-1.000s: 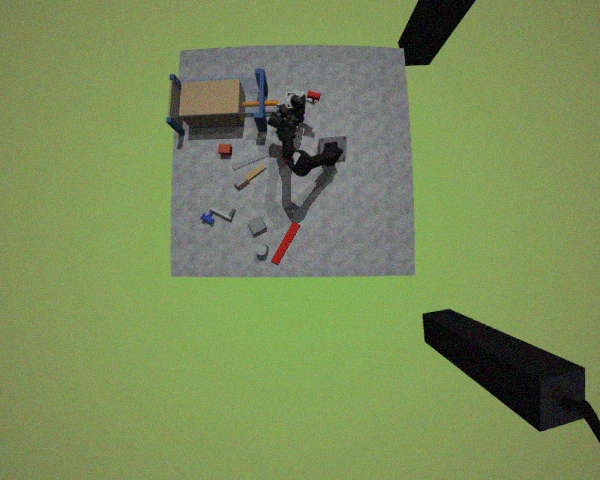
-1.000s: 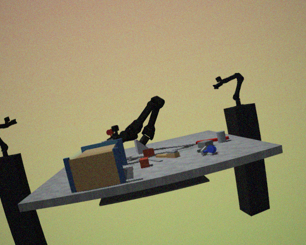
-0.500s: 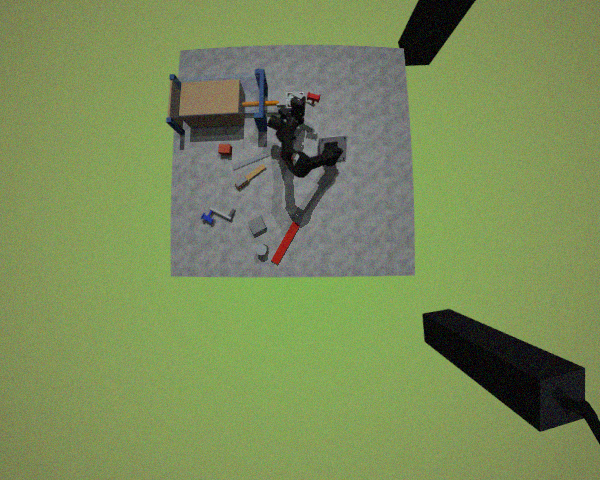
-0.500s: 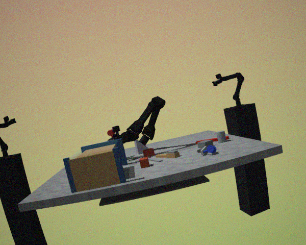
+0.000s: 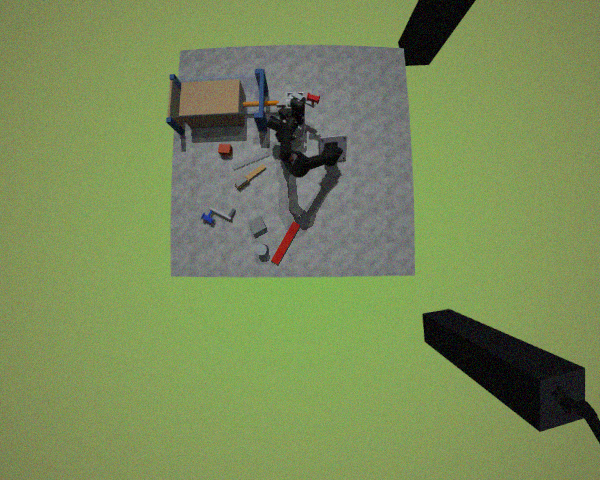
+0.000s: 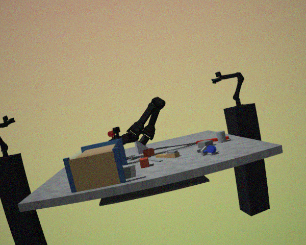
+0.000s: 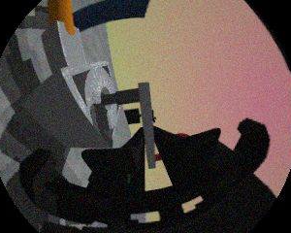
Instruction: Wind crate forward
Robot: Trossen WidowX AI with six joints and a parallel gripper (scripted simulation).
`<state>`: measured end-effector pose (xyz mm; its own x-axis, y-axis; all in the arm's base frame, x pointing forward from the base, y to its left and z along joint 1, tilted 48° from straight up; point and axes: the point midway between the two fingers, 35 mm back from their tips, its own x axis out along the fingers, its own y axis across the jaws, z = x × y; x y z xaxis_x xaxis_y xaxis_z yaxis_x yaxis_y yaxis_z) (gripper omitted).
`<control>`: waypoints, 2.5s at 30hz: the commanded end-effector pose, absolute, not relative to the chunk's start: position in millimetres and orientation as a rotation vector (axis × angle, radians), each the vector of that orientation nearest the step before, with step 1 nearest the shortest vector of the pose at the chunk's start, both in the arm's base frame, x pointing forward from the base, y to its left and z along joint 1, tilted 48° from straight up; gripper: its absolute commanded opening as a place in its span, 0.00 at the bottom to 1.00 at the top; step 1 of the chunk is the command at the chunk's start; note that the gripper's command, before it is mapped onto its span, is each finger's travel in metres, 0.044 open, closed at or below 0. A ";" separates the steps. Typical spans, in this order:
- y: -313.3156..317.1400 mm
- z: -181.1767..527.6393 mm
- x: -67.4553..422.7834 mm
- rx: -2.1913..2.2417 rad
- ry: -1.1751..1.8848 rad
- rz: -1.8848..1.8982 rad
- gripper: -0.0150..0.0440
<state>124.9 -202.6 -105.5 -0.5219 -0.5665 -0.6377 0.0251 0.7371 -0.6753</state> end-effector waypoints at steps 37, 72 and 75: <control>-195.0 -114.9 127.0 -0.409 2.003 -0.792 0.25; -194.1 -115.3 126.2 -0.407 2.007 -0.784 0.66; -194.1 -115.3 126.2 -0.407 2.007 -0.784 0.66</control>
